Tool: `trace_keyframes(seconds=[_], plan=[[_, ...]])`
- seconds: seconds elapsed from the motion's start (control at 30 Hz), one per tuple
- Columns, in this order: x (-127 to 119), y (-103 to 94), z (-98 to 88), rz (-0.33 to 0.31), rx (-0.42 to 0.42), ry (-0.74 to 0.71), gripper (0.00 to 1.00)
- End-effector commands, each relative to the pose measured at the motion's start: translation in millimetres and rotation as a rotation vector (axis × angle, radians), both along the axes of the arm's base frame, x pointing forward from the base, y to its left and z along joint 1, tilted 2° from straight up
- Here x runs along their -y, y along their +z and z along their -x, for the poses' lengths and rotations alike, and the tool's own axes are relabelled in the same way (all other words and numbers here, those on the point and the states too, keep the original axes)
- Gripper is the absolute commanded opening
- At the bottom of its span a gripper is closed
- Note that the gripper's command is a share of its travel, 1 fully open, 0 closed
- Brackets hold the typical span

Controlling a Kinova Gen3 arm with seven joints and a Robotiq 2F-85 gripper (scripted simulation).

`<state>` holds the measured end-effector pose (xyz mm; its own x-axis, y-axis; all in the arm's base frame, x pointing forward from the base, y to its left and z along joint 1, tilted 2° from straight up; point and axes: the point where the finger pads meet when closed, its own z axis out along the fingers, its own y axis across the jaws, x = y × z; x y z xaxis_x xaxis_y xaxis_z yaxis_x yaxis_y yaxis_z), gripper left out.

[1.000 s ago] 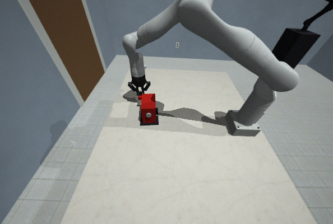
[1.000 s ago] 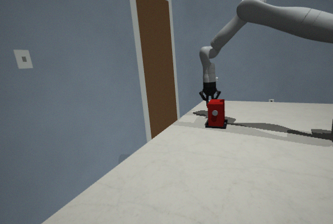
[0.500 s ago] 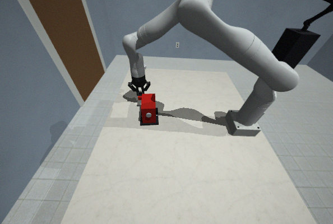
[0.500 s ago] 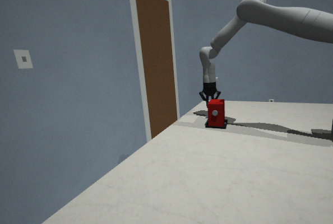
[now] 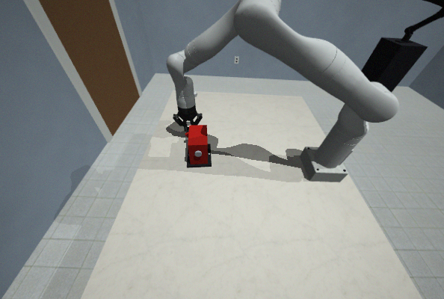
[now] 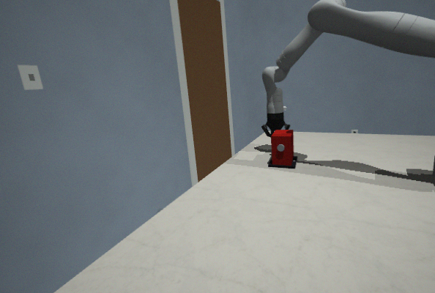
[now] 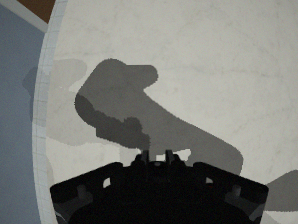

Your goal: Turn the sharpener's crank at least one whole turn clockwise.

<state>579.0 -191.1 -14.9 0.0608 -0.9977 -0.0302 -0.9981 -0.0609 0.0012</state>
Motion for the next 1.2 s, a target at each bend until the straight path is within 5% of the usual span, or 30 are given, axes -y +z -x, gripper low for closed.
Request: trace_keyframes(seconds=[0.0, 1.17], plan=[[1, -8.0, 4.0, -0.002, 0.005, -0.003, 0.00], [2, -29.0, 39.5, -0.003, 0.004, 0.004, 0.00]])
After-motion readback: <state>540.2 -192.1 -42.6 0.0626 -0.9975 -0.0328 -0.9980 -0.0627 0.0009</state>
